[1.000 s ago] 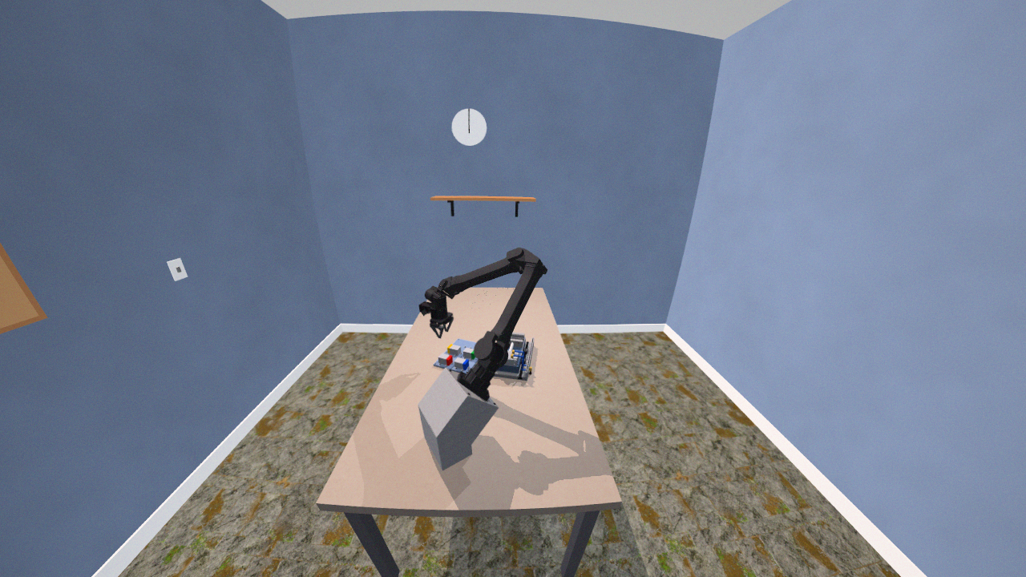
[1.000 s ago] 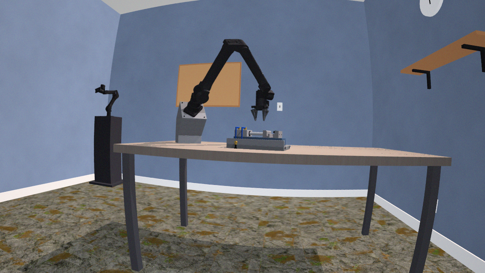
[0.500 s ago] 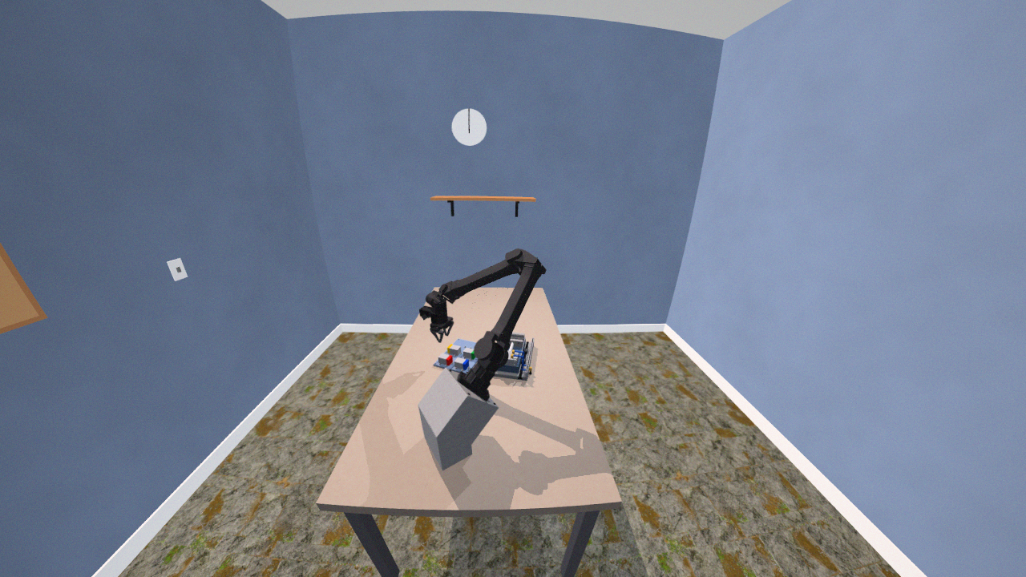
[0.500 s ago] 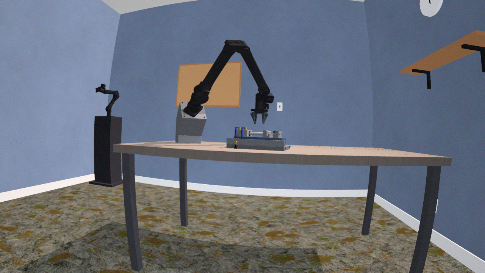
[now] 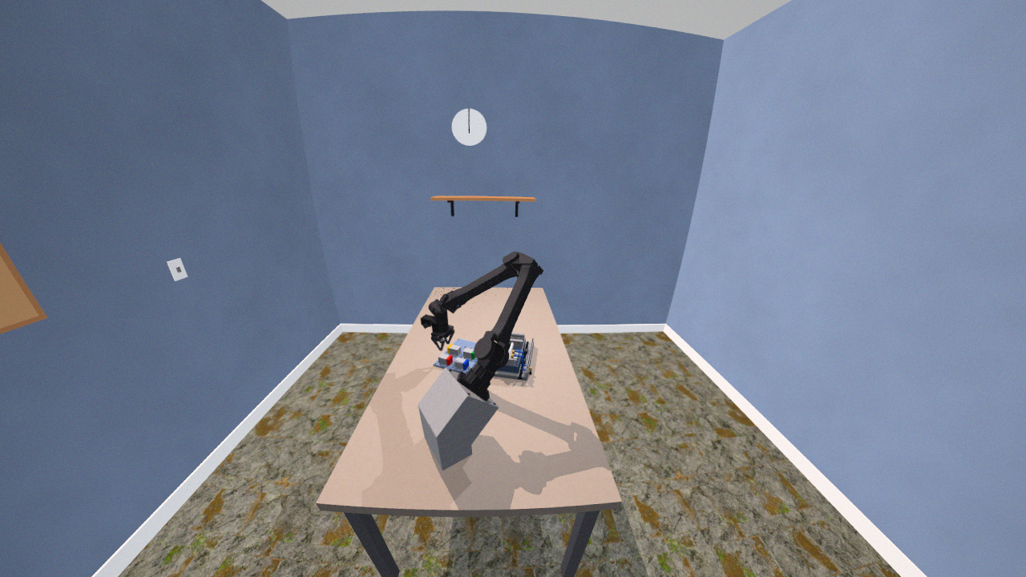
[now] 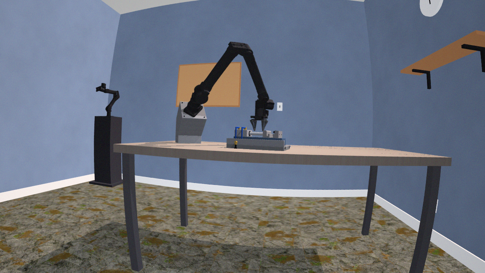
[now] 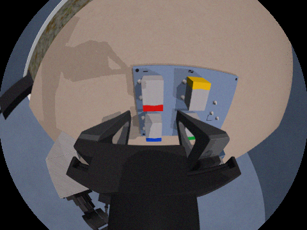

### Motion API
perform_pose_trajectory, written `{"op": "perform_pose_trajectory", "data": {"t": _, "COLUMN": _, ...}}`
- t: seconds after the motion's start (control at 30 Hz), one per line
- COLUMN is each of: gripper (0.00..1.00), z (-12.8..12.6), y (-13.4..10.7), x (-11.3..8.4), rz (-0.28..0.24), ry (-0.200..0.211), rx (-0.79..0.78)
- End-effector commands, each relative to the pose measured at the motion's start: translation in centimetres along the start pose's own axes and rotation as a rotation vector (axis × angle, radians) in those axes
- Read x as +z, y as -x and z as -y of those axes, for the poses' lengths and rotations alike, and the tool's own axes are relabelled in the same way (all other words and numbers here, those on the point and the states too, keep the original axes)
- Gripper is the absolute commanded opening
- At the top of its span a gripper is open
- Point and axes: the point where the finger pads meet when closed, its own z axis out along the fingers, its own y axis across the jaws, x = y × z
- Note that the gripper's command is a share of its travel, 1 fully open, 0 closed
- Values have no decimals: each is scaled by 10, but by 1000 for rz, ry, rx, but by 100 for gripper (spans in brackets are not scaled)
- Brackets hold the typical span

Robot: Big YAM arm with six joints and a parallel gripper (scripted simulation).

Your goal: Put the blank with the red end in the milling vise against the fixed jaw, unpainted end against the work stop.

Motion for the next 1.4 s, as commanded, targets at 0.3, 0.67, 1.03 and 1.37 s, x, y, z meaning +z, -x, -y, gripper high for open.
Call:
{"op": "perform_pose_trajectory", "data": {"t": 0.3, "gripper": 64, "z": -4, "y": -4, "x": 45, "rz": -8, "ry": 9, "rx": -27}}
{"op": "perform_pose_trajectory", "data": {"t": 0.67, "gripper": 64, "z": -5, "y": -4, "x": 57, "rz": -9, "ry": 8, "rx": -27}}
{"op": "perform_pose_trajectory", "data": {"t": 1.03, "gripper": 64, "z": 0, "y": 0, "x": 47, "rz": 9, "ry": -6, "rx": -27}}
{"op": "perform_pose_trajectory", "data": {"t": 1.37, "gripper": 64, "z": 0, "y": 0, "x": 47, "rz": 9, "ry": -6, "rx": -27}}
